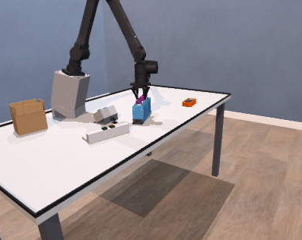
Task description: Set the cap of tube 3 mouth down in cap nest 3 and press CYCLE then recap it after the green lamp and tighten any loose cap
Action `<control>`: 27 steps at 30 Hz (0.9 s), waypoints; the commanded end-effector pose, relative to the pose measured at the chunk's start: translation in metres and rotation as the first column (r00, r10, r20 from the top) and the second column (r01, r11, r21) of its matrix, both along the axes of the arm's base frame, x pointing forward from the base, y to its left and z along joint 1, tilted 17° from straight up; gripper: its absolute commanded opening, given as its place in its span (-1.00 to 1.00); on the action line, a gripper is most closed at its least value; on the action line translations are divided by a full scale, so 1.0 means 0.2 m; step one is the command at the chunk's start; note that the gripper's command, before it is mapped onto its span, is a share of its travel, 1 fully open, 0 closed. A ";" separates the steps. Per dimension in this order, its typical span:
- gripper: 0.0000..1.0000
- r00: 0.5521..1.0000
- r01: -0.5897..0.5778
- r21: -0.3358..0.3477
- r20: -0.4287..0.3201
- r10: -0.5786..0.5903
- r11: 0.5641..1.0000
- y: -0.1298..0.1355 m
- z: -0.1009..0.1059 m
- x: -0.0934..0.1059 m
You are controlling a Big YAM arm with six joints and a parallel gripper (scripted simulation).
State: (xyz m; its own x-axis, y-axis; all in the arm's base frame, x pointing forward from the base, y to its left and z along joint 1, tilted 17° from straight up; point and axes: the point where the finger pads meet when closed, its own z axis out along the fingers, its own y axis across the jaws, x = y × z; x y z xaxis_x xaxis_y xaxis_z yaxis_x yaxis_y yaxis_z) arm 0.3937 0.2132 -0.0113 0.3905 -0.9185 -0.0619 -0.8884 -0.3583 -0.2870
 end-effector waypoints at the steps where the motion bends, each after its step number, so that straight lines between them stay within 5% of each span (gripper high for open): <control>1: -0.02 0.964 0.267 0.066 -0.036 -0.265 0.962 -0.01 0.07 0.04; 3: -0.02 0.964 0.267 0.066 -0.036 -0.265 0.962 -0.01 0.07 0.04; 4: -0.02 0.927 0.370 0.065 -0.083 -0.365 0.927 -0.02 0.00 0.02; 9: -0.02 0.855 0.517 0.105 -0.114 -0.506 0.849 -0.01 0.04 0.03; 12: -0.02 0.763 0.646 0.139 -0.152 -0.628 0.751 -0.01 0.09 0.04; 13: -0.02 0.762 0.647 0.136 -0.154 -0.629 0.750 -0.01 0.08 0.04; 14: -0.02 0.709 0.705 0.146 -0.177 -0.683 0.694 -0.01 0.09 0.05; 15: -0.02 0.707 0.707 0.138 -0.180 -0.684 0.694 -0.01 0.07 0.04; 16: -0.02 0.649 0.761 0.144 -0.204 -0.733 0.633 -0.01 0.08 0.04; 17: -0.02 0.647 0.762 0.139 -0.206 -0.734 0.632 -0.01 0.07 0.04; 18: -0.02 0.586 0.810 0.148 -0.228 -0.777 0.567 -0.01 0.08 0.04; 20: -0.02 0.586 0.810 0.148 -0.228 -0.777 0.567 -0.01 0.08 0.04; 22: -0.02 0.464 0.886 0.149 -0.274 -0.842 0.439 -0.01 0.09 0.05; 27: -0.02 0.296 0.955 0.120 -0.325 -0.898 0.272 -0.03 0.05 0.02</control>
State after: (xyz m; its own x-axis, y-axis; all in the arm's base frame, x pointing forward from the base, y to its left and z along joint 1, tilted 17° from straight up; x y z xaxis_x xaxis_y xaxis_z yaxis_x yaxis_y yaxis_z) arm 0.3926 0.2124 -0.0060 -0.6200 -0.7308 -0.2854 -0.7467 0.6613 -0.0713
